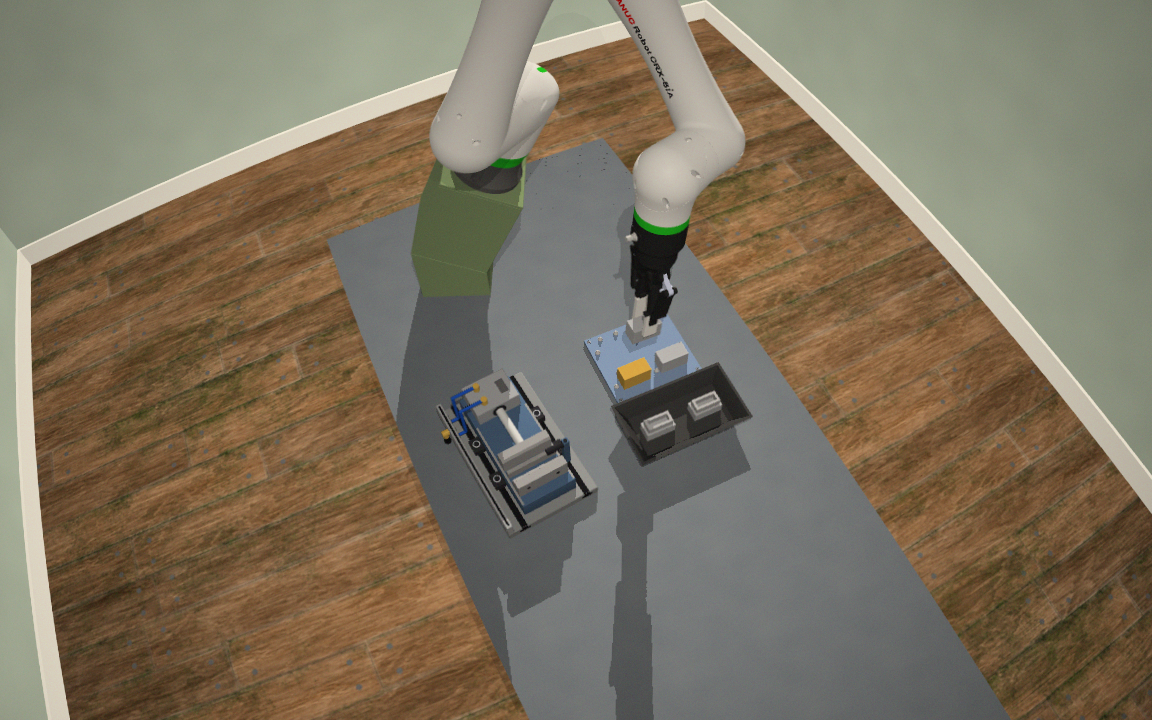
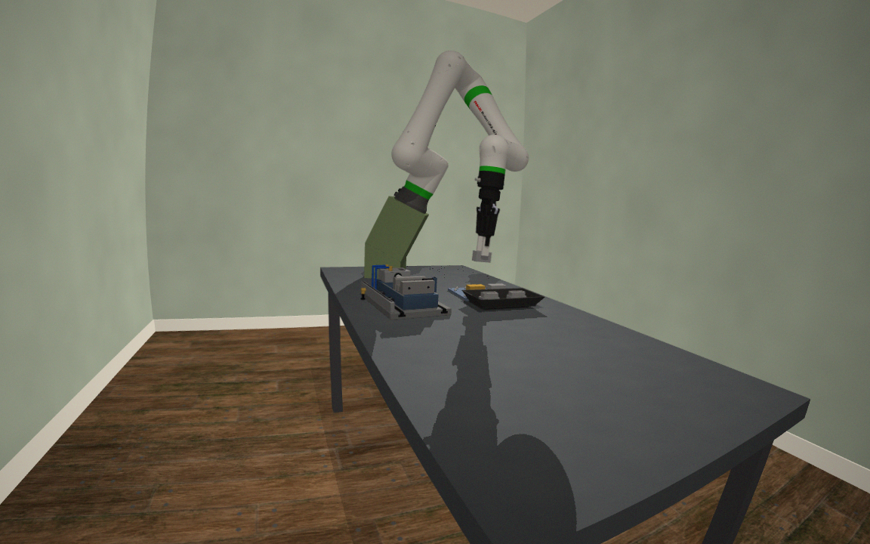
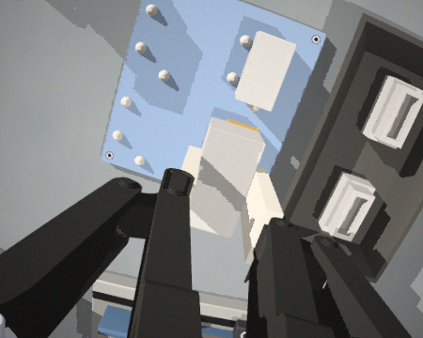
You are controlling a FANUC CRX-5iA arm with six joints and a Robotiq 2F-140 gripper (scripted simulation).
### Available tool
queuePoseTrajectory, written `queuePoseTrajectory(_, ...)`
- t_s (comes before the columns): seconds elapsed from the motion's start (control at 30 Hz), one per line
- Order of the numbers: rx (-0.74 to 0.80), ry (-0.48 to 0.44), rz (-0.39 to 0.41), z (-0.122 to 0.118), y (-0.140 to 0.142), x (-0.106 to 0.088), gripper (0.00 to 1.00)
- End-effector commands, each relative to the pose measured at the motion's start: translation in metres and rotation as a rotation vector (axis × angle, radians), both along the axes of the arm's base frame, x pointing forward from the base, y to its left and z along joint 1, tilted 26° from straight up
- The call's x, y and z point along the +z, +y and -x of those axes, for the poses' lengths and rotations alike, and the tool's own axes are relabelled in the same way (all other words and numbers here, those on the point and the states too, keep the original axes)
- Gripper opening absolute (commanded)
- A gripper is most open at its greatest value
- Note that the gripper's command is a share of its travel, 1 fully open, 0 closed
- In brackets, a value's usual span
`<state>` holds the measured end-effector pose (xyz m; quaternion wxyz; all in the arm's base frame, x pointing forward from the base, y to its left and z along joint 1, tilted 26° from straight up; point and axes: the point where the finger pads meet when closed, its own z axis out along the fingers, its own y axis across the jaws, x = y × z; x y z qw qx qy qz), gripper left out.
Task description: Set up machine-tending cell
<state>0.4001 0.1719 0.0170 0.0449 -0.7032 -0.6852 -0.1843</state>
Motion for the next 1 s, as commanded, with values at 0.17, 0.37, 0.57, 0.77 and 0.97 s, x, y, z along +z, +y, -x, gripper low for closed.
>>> queuePoseTrajectory(0.17,0.033,0.025,0.003,-0.053,-0.052,-0.016,0.00)
queuePoseTrajectory(0.37,0.041,0.027,0.004,-0.068,-0.074,-0.022,0.00)
queuePoseTrajectory(0.57,0.055,0.027,-0.002,-0.094,-0.117,-0.036,0.00)
queuePoseTrajectory(0.77,0.066,0.022,-0.011,-0.111,-0.154,-0.047,0.00)
queuePoseTrajectory(0.97,0.077,0.013,-0.023,-0.125,-0.192,-0.060,0.00)
